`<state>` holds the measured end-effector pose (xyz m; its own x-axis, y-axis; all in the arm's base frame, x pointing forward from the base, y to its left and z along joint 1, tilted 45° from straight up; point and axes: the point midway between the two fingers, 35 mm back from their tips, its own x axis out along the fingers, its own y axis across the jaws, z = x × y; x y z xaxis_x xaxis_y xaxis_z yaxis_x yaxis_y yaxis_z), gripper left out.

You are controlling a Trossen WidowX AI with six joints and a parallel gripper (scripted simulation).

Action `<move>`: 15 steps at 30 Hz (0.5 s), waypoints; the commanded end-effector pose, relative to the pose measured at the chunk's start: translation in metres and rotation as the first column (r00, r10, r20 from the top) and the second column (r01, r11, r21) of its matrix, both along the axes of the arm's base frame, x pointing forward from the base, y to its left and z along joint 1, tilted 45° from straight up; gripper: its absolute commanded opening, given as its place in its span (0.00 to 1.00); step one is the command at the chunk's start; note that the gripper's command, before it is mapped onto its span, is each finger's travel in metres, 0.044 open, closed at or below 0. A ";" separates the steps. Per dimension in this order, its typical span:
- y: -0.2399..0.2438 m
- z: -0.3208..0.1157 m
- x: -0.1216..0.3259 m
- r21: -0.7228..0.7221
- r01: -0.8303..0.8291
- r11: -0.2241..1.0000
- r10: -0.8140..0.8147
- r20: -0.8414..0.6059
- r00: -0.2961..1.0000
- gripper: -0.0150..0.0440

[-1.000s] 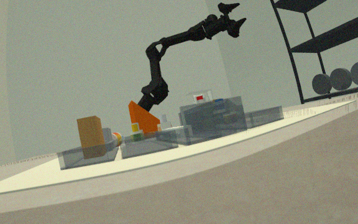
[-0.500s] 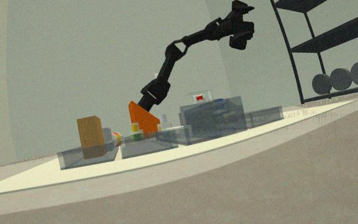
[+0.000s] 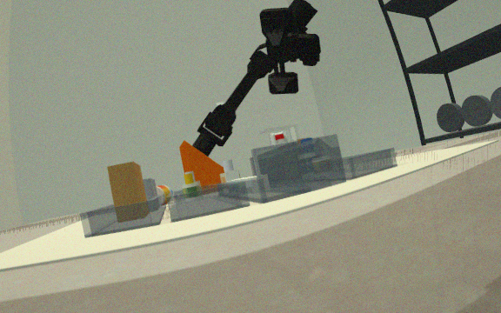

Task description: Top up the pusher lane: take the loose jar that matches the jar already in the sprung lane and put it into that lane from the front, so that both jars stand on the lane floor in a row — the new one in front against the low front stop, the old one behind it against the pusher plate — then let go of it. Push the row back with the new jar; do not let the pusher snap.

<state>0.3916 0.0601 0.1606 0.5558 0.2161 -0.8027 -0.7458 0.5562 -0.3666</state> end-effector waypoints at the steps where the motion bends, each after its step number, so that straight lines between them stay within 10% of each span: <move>1: -0.030 -0.060 -0.016 0.078 0.102 0.992 -0.080 -0.244 0.966 1.00; 15: -0.089 -0.186 -0.128 0.239 0.714 0.657 -0.098 -0.913 0.396 1.00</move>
<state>0.2797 -0.0284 -0.0178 -0.0693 0.6031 -0.7946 -0.2466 0.7615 0.5995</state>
